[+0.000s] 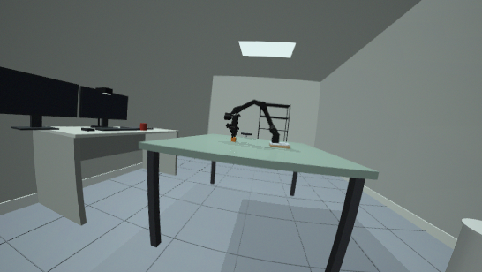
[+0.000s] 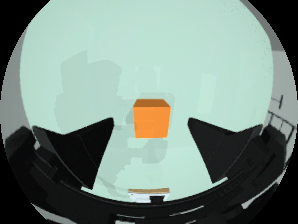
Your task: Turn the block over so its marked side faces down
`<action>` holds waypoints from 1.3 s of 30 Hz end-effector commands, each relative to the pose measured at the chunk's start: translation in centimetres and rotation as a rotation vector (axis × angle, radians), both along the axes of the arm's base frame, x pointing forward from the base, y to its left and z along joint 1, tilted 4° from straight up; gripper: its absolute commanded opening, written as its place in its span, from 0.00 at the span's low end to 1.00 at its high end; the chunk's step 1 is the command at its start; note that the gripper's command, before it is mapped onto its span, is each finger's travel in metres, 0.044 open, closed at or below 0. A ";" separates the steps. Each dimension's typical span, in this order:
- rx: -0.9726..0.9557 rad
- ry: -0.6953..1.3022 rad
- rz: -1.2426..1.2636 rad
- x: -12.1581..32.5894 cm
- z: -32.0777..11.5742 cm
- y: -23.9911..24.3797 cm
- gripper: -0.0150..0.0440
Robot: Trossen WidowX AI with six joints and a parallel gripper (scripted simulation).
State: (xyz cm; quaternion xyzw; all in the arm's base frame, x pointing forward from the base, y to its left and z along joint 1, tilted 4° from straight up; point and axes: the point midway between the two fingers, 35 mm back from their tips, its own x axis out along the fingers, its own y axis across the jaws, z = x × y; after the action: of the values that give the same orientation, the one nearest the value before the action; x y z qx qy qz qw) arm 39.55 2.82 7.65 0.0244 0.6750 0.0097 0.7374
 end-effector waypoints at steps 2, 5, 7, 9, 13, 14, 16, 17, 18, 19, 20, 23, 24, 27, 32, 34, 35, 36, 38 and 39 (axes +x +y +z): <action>0.004 0.007 -0.002 -0.1 -0.9 0.1 1.00; 0.004 0.007 -0.002 -0.1 -1.4 0.1 1.00; 0.004 0.007 -0.002 -0.1 -1.6 0.1 1.00; 0.004 0.007 -0.002 -0.1 -1.6 0.1 0.96; 0.004 0.007 -0.002 -0.1 -1.6 0.1 0.78; 0.004 0.007 -0.002 -0.1 -1.6 0.1 0.73; 0.004 0.007 -0.002 -0.1 -1.6 0.1 0.64; 0.004 0.007 -0.002 -0.1 -1.6 0.1 0.60; 0.004 0.007 -0.002 -0.1 -1.6 0.1 0.59; 0.004 0.007 -0.002 -0.1 -1.6 0.1 0.58; 0.004 0.007 -0.002 -0.1 -1.6 0.1 0.57; 0.004 0.007 -0.002 -0.1 -1.6 0.1 0.53; 0.004 0.007 -0.002 -0.1 -1.6 0.1 0.52; 0.004 0.007 -0.002 -0.1 -1.6 0.1 0.49; 0.004 0.007 -0.002 -0.1 -1.6 0.1 0.43; 0.004 0.007 -0.002 -0.1 -1.6 0.1 0.41; 0.004 0.007 -0.002 -0.1 -1.6 0.1 0.40; 0.004 0.007 -0.002 -0.1 -1.6 0.1 0.35; 0.004 0.007 -0.002 -0.1 -0.8 0.1 0.26; 0.004 0.007 -0.002 -0.2 -0.2 0.1 0.25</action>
State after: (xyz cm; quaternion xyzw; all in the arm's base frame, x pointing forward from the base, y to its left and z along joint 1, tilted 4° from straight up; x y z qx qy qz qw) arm 39.19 2.88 6.31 0.0238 0.6818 0.0100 0.7311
